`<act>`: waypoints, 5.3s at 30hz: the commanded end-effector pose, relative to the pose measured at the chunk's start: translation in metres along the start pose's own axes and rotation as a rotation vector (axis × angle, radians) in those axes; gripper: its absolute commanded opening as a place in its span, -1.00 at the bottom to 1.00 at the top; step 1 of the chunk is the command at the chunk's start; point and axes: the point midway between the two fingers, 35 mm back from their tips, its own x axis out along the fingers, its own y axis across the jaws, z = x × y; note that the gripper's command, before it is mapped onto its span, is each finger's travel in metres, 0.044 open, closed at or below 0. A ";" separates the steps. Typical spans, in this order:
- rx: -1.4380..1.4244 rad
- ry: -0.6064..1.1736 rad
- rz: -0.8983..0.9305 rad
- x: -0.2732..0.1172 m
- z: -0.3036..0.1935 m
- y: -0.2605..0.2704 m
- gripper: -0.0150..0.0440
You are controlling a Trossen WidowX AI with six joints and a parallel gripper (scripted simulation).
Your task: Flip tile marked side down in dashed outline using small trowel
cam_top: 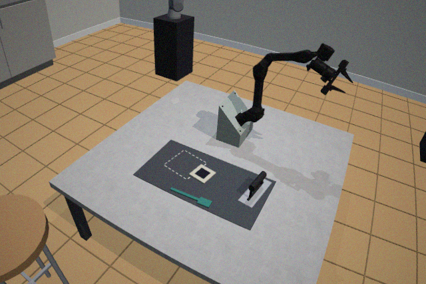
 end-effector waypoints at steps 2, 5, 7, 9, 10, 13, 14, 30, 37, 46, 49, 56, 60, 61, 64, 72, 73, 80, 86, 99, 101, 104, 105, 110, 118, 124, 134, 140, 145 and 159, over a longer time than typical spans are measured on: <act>0.004 0.040 0.048 0.017 -0.003 0.014 0.42; 0.032 0.040 0.073 0.024 -0.003 0.021 0.42; 0.063 0.041 0.101 0.031 -0.002 0.028 0.42; 0.095 0.043 0.128 0.038 -0.002 0.036 0.42; 0.111 0.044 0.142 0.041 -0.002 0.040 0.42; 0.161 0.050 0.184 0.051 -0.002 0.053 0.42; 0.177 0.052 0.197 0.054 -0.002 0.057 0.42; 0.289 0.155 0.382 0.089 -0.021 0.124 0.42; 0.365 0.222 0.438 0.096 -0.032 0.148 0.42; 0.466 0.304 0.512 0.103 -0.048 0.183 0.42; 0.512 0.329 0.534 0.106 -0.053 0.196 0.42; 0.572 0.370 0.571 0.108 -0.063 0.216 0.42; 0.555 0.395 0.605 0.104 -0.070 0.228 0.42; 0.552 0.401 0.613 0.103 -0.072 0.231 0.42; 0.554 0.422 0.640 0.100 -0.077 0.241 0.42; 0.730 0.495 0.700 0.098 -0.087 0.273 0.42; 0.755 0.506 0.707 0.097 -0.089 0.278 0.42; 0.929 0.601 0.762 0.090 -0.102 0.312 0.42; 1.083 0.690 0.797 0.081 -0.112 0.339 0.42; 1.392 0.892 0.826 0.057 -0.129 0.386 0.42; 1.426 0.915 0.827 0.055 -0.131 0.391 0.42; 1.501 0.968 0.827 0.048 -0.135 0.401 0.42; 1.529 0.987 0.827 0.046 -0.136 0.405 0.42; 1.667 1.084 0.822 0.033 -0.141 0.423 0.42; 1.886 1.241 0.797 0.013 -0.147 0.449 0.42; 2.048 1.360 0.765 -0.001 -0.150 0.465 0.42; 2.314 1.571 0.679 -0.026 -0.155 0.489 0.42; 2.471 1.704 0.607 -0.042 -0.157 0.502 0.42; 2.599 1.818 0.533 -0.055 -0.158 0.512 0.42; 2.881 2.088 0.310 -0.084 -0.161 0.533 0.42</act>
